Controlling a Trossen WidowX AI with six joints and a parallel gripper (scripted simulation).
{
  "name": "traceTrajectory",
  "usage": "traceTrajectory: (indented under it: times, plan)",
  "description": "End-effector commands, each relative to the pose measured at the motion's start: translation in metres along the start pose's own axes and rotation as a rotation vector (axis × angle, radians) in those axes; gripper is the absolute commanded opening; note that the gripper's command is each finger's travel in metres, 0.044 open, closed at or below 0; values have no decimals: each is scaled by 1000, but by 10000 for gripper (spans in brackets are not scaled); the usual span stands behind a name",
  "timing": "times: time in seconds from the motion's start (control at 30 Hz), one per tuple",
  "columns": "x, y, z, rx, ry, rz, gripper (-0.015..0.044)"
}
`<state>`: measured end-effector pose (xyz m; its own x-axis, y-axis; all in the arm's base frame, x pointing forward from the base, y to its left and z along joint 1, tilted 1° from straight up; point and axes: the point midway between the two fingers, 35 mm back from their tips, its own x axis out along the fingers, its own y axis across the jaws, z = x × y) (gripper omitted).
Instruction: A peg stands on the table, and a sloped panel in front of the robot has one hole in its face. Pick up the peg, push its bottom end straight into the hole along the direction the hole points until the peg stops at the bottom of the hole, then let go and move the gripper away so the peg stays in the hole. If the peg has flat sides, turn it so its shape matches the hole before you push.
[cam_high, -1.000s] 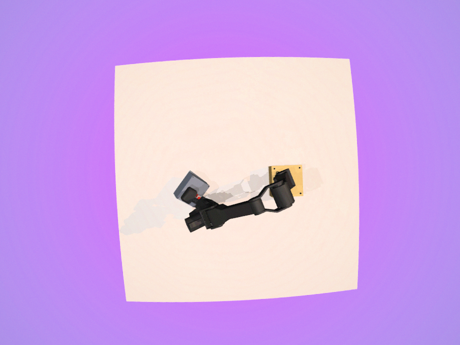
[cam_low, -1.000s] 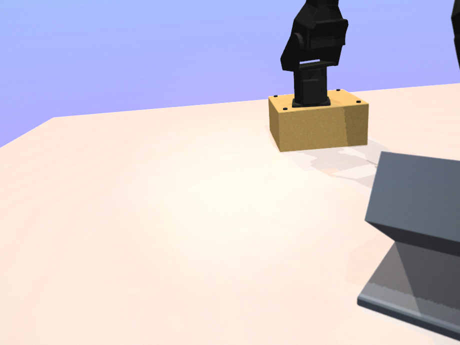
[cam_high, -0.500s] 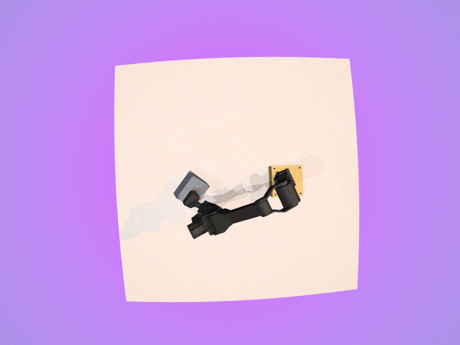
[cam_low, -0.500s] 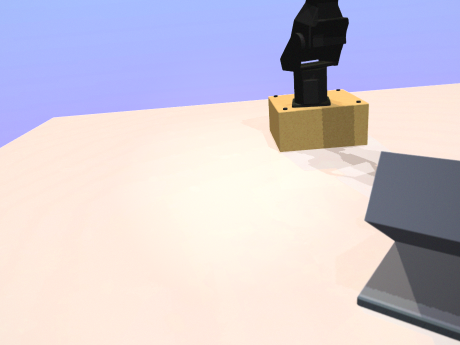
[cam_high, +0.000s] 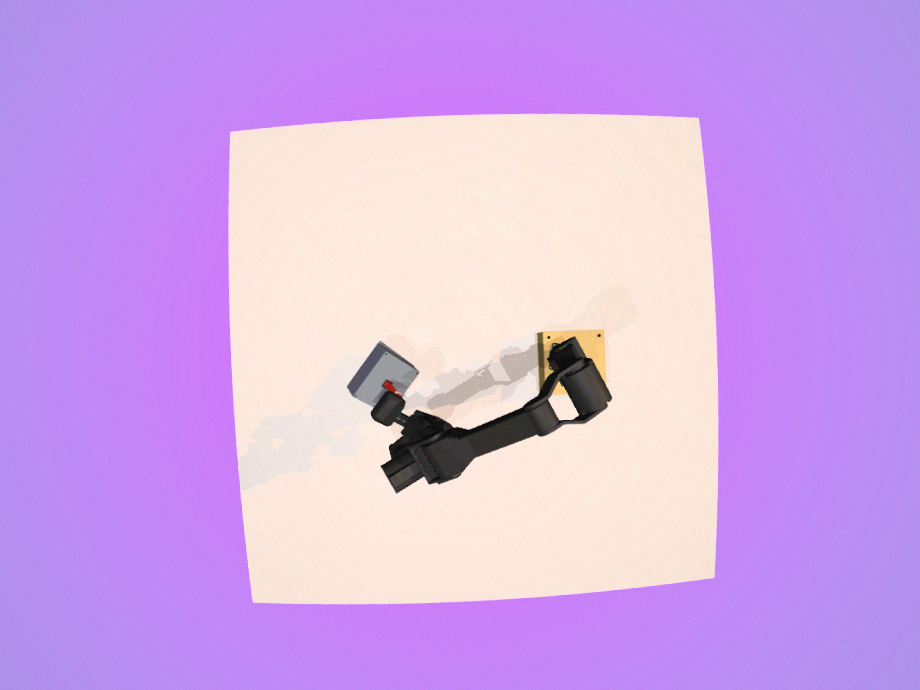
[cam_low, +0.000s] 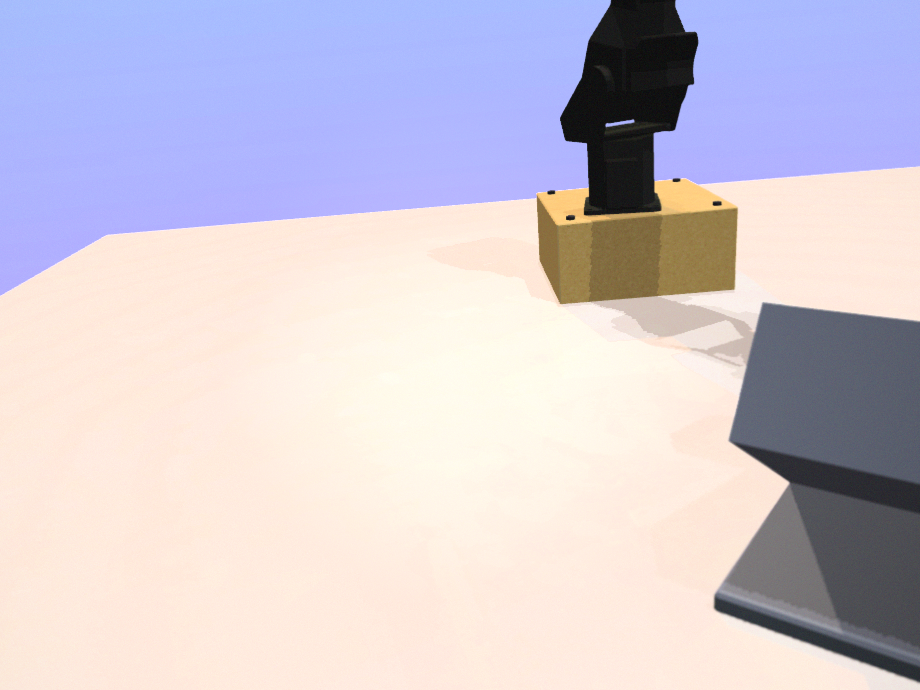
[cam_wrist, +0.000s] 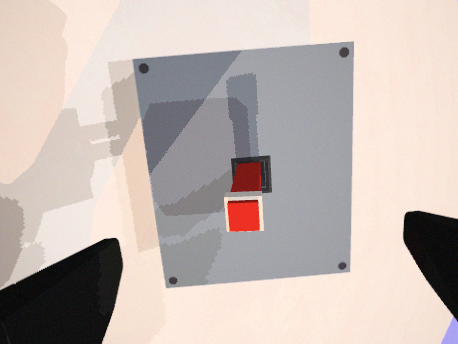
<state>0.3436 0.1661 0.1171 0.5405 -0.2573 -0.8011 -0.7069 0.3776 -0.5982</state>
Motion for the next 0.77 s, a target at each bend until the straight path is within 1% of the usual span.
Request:
traceTrajectory:
  times: [0.0,0.43,0.73]
  plan:
    - [-10,-1,1,5,-2,-4,440]
    - [-35,2,0,2,-1,-2,440]
    - [-37,2,0,2,-1,-1,440]
